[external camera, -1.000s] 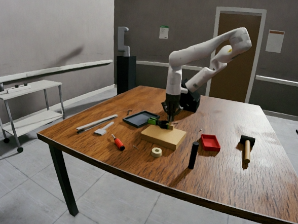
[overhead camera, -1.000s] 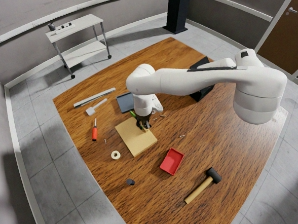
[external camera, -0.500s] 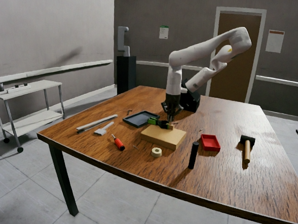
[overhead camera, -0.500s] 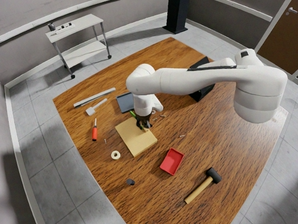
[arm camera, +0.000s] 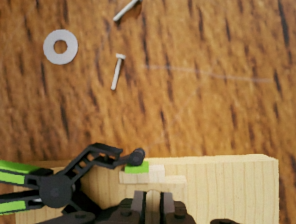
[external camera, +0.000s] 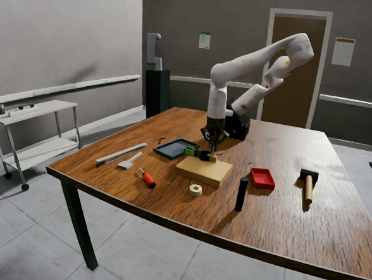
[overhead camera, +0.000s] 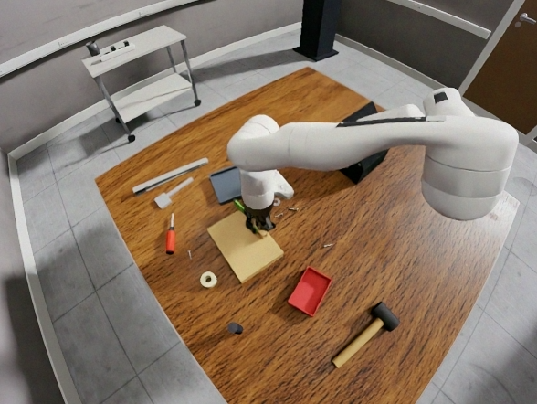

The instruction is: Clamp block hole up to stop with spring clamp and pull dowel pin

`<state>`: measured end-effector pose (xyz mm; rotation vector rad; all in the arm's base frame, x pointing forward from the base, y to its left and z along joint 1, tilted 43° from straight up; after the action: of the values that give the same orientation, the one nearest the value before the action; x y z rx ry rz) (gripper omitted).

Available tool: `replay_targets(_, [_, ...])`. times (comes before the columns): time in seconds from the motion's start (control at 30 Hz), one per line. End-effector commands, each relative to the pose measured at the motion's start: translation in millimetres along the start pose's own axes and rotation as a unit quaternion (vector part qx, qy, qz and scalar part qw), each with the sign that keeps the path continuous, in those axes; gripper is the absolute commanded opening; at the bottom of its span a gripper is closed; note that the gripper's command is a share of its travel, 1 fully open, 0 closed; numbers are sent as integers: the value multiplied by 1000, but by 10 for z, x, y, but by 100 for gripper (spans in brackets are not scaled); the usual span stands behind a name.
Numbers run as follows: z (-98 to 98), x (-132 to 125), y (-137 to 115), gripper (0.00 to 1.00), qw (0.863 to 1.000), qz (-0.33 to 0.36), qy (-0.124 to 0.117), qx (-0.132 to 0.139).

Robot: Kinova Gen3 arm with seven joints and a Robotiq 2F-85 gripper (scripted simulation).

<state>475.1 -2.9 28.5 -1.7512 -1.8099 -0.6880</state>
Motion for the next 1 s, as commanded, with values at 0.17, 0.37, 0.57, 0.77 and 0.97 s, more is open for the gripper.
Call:
replay_targets(0.17, [-10, -2, 3, 10, 1000, -18, 0, -1])
replay_targets(0.37, [-11, -2, 3, 10, 999, -33, 0, -1])
replay_targets(0.57, [-11, -2, 3, 10, 999, -46, 0, -1])
replay_targets(0.77, [-11, -2, 3, 10, 998, -59, 0, -1])
replay_targets(0.97, [-11, -2, 3, 10, 997, -74, 0, -1])
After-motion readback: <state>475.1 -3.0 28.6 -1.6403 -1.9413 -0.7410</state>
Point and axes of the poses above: the point where the finger pads meet when closed, its own z axis out along the fingers, its own x axis across the jaws, y = z × x, the point moved 10 cm from there along -z, back along the fingers, and after that the axes turned 10 degrees about -z, right-handed, at the moved point
